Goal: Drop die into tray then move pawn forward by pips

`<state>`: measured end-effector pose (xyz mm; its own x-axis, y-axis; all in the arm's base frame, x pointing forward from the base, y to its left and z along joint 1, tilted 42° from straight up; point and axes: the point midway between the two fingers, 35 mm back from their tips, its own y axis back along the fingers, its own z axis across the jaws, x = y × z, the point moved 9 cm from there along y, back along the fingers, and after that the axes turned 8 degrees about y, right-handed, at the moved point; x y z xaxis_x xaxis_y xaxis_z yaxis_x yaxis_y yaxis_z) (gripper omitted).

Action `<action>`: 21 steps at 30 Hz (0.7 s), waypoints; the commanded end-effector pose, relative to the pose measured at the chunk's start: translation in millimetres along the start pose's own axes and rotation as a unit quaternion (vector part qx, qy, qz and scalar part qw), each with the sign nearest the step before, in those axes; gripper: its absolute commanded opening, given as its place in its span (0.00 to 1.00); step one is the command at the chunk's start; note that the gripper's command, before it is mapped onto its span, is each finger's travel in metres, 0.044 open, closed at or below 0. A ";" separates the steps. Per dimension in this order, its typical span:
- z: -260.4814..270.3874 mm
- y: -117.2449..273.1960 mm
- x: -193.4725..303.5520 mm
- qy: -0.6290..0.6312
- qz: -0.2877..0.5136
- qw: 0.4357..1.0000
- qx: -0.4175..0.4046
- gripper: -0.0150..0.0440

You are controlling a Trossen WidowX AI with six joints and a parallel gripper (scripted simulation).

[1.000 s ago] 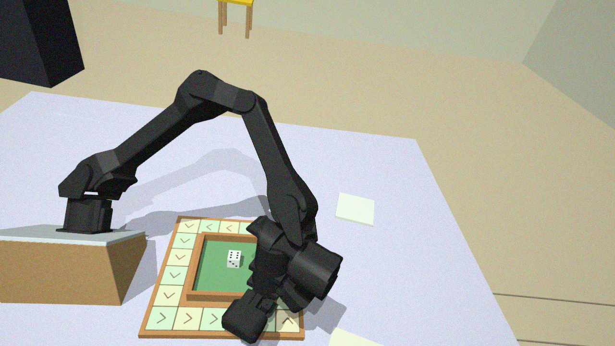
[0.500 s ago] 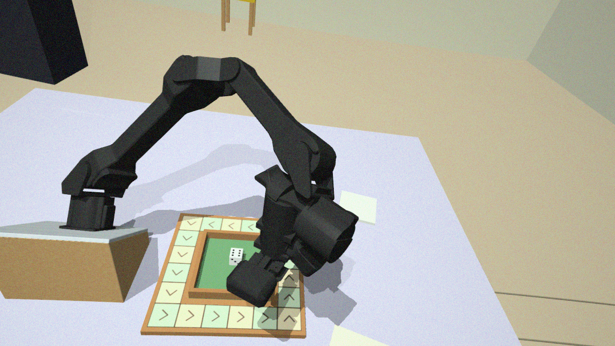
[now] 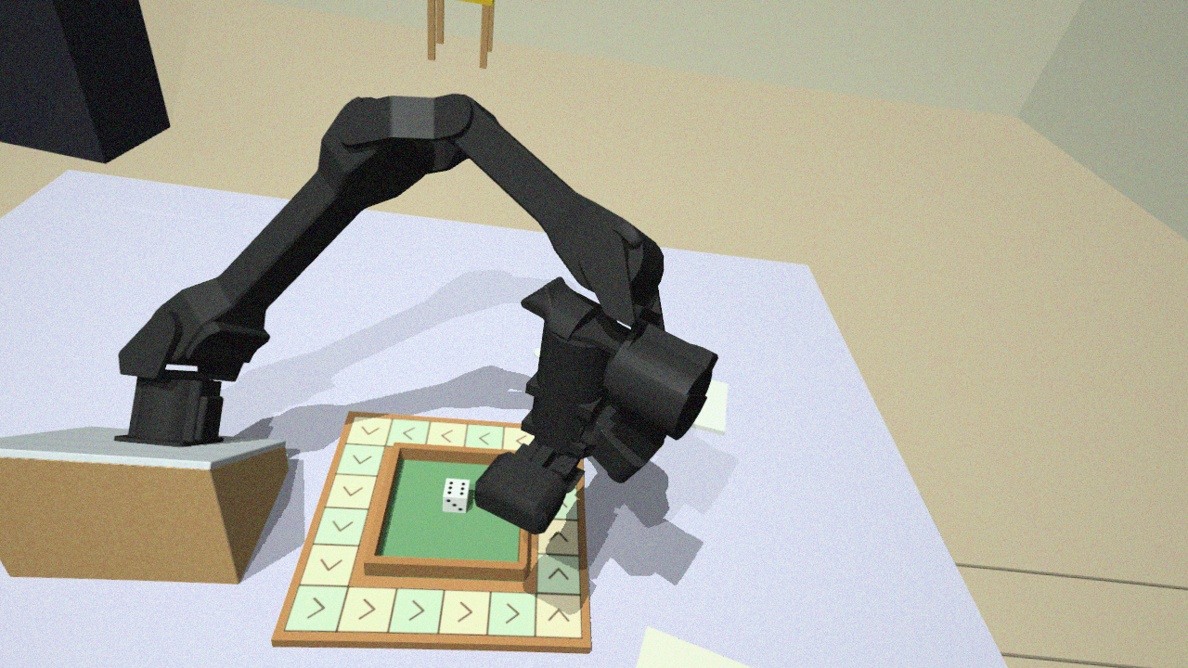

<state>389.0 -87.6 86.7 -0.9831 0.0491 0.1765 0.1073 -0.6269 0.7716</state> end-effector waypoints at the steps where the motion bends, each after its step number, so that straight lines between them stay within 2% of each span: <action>1: 30.4 -8.4 1.0 -0.002 -0.001 1.000 0.001 0.25; 21: 171.6 -54.6 36.1 0.002 0.004 1.000 -0.014 0.25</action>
<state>381.4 62.1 147.6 -0.9842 0.0433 0.1717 0.1048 -0.6396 0.7615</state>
